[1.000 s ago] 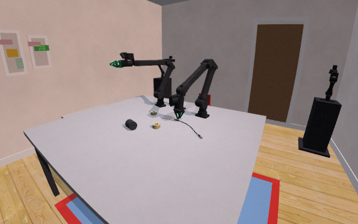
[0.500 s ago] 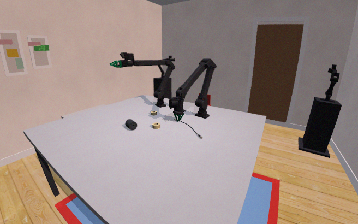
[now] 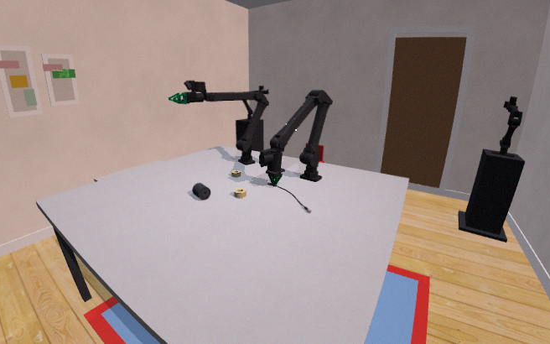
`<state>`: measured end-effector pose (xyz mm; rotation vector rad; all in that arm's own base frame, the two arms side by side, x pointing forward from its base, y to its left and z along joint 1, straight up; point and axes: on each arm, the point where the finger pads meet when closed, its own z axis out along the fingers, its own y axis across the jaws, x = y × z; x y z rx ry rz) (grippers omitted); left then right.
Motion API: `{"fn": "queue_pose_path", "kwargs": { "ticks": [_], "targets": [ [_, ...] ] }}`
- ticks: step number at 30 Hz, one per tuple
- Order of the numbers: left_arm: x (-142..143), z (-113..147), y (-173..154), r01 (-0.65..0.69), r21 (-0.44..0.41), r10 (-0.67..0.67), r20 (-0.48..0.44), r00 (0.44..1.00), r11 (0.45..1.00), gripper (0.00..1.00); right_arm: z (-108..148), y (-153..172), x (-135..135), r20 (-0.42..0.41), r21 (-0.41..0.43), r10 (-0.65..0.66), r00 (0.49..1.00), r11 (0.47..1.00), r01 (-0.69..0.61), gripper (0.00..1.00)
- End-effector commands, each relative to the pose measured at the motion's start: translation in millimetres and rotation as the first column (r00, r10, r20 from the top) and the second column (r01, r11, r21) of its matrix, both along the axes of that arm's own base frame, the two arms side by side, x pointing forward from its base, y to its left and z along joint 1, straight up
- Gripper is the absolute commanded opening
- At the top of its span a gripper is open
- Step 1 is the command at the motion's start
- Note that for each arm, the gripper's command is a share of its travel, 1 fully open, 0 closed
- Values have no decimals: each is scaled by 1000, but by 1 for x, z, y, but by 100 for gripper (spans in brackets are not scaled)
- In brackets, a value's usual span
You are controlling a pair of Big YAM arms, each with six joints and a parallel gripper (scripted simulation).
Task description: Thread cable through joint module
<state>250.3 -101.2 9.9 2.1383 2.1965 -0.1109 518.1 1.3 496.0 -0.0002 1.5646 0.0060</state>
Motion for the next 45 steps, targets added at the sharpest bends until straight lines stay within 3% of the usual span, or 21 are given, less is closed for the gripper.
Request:
{"fn": "queue_pose_path", "kwargs": {
  "ticks": [1, 4, 13, 15, 16, 17, 30, 41, 44, 45],
  "targets": [
    [-1, -3, -1, -2, 5, 2, -9, 1000, 1000, 0, 49, 4, 1, 87, 6, 6, 996, 1000, -7, 100],
    [26, 28, -10, -2, -20, 4, 63, 998, 1000, 0, 49, 4, 1, 87, 6, 6, 996, 1000, -7, 100],
    [24, 43, -8, -6, -21, 7, 59, 998, 1000, 0, 49, 4, 1, 87, 6, 6, 996, 1000, -7, 100],
    [24, 43, -8, -6, -21, 7, 59, 998, 1000, 0, 49, 4, 1, 87, 6, 6, 996, 1000, -7, 100],
    [11, 31, -4, -4, -6, 4, 15, 1000, 1000, 0, 49, 4, 1, 87, 6, 6, 996, 1000, -7, 100],
    [26, 47, -9, -7, -22, 8, 60, 998, 1000, 0, 49, 4, 1, 87, 6, 6, 996, 1000, -7, 100],
    [25, 71, -6, -14, -24, 16, 61, 998, 1000, 0, 49, 4, 1, 87, 6, 6, 996, 1000, -7, 100],
    [24, 87, -6, -14, -25, 16, 61, 998, 1000, 0, 49, 4, 1, 87, 6, 6, 996, 1000, -7, 100],
    [15, 72, -3, -16, -8, 16, 12, 1000, 1000, 0, 49, 4, 1, 87, 6, 6, 996, 1000, -7, 100],
    [28, 80, -7, -1, -15, 2, 36, 999, 1000, 0, 49, 4, 1, 87, 6, 6, 996, 1000, -7, 100]
  ]
}}
